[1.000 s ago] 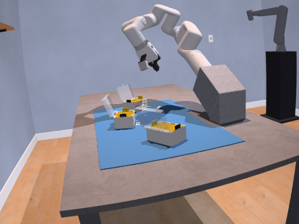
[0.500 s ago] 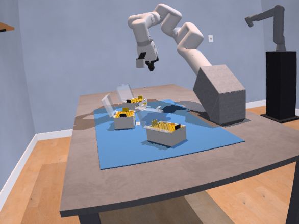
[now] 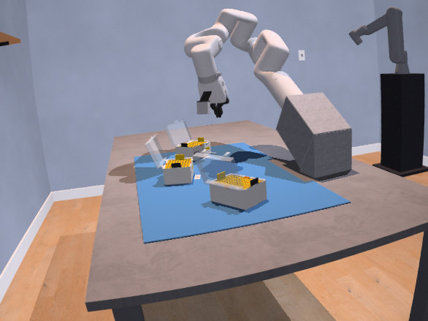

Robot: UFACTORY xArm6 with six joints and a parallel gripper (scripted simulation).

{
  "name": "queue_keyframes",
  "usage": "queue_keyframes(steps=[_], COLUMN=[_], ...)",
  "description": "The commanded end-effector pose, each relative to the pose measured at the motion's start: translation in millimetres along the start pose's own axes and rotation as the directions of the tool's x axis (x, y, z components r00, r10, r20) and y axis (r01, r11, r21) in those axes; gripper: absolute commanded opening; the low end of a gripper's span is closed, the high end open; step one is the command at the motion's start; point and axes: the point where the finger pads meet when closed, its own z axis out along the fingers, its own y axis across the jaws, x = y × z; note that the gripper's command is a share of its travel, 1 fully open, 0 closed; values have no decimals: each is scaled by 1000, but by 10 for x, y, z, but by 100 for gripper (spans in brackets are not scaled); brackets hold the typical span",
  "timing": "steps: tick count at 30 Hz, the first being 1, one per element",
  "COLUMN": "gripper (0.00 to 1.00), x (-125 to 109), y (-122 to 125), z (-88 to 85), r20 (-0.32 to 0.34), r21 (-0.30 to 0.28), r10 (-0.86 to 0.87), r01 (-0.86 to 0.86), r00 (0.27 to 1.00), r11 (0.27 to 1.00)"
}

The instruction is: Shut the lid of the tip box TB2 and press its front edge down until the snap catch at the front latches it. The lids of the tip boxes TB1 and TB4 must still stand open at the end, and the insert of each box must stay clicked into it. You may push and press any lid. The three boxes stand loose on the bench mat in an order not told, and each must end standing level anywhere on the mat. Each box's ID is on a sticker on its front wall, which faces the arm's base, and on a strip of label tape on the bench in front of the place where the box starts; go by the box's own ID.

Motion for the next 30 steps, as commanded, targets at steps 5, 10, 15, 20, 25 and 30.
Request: queue_keyframes(steps=[5,10,15,20,25,30], gripper=[0,0,0,0,0,0], x=[223,348,423,548,673,672], y=[23,24,24,24,24,24], z=[365,582,713,929,1146,1146], r20=[-1,-1,-1,0,0,0], r21=[-1,-1,-1,-1,-1,-1], r10=[3,3,3,3,3,3], r01=[-3,-3,-3,-3,-3,-3], r00=[1000,1000,1000,1000,1000,1000], r11=[1000,1000,1000,1000,1000,1000])
